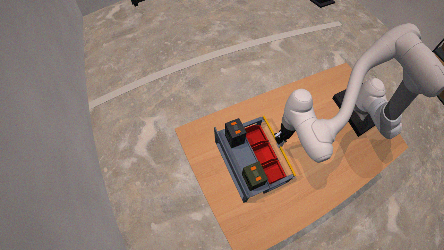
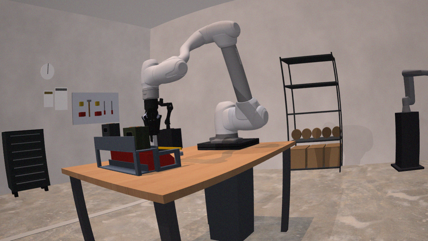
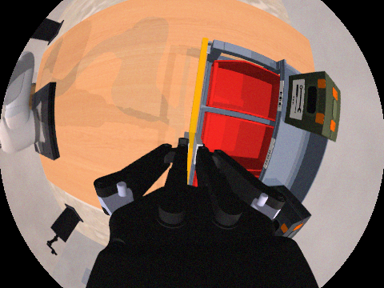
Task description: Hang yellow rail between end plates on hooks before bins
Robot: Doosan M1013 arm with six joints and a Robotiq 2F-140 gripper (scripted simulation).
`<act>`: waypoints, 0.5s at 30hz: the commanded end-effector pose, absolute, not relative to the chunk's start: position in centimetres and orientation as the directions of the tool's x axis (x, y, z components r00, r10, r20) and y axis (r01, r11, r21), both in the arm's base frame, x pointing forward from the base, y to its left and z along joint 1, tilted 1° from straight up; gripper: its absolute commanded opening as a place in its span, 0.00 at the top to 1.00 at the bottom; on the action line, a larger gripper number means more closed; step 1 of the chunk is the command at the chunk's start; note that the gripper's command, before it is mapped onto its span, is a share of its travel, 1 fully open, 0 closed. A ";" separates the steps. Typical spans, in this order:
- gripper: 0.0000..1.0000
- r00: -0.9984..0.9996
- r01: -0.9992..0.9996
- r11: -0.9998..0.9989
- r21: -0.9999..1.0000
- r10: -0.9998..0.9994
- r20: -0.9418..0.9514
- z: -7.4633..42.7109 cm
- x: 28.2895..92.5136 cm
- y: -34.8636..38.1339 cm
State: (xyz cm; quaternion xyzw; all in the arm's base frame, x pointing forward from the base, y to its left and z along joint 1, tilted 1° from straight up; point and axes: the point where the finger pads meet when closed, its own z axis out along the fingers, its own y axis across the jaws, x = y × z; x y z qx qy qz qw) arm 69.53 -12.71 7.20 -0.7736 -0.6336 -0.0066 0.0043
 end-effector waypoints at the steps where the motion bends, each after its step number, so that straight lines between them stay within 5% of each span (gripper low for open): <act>1: 0.90 0.197 0.980 -0.197 0.002 0.980 0.016 7.0 70.6 -12.9; 15: 0.90 0.197 0.980 -0.197 0.001 0.980 0.016 6.7 70.5 -12.9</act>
